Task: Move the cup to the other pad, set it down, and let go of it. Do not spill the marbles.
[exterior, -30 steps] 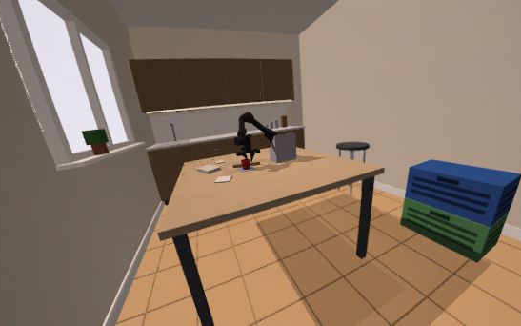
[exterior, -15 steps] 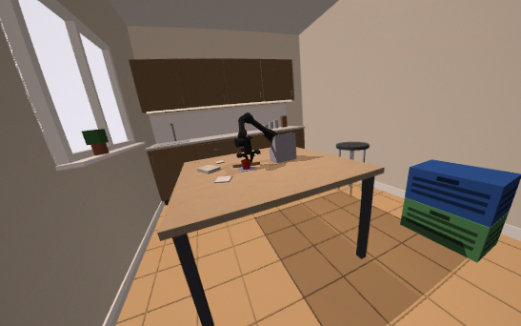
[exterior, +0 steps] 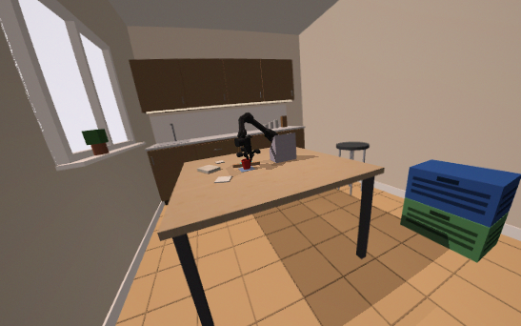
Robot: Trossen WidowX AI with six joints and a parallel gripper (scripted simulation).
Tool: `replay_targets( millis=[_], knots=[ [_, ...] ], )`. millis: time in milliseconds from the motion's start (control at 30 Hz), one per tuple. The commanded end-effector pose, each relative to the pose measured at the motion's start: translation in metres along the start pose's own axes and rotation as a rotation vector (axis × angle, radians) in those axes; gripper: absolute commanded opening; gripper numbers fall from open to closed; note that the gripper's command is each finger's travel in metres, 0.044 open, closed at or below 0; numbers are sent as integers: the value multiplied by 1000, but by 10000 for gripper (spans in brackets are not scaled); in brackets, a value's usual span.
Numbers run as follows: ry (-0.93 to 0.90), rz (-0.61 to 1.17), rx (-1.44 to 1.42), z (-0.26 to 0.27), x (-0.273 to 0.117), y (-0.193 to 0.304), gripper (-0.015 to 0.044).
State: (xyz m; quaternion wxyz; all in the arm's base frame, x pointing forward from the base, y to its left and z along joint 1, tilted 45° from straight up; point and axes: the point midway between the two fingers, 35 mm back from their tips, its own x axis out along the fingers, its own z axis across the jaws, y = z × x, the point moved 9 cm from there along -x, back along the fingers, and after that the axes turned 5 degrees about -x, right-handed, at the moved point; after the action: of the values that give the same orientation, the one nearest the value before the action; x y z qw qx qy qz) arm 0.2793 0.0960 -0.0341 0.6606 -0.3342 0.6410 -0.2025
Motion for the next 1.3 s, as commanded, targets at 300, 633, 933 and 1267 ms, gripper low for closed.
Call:
replay_targets(
  millis=[300,633,933,1267],
  knots=[
    [-8,4,0,-3,-48,0,0],
    [-8,0,-6,-3,-47,0,0],
    [-8,0,-6,-3,-47,0,0],
    [-8,1,-5,-5,-47,-6,0]
  ],
)
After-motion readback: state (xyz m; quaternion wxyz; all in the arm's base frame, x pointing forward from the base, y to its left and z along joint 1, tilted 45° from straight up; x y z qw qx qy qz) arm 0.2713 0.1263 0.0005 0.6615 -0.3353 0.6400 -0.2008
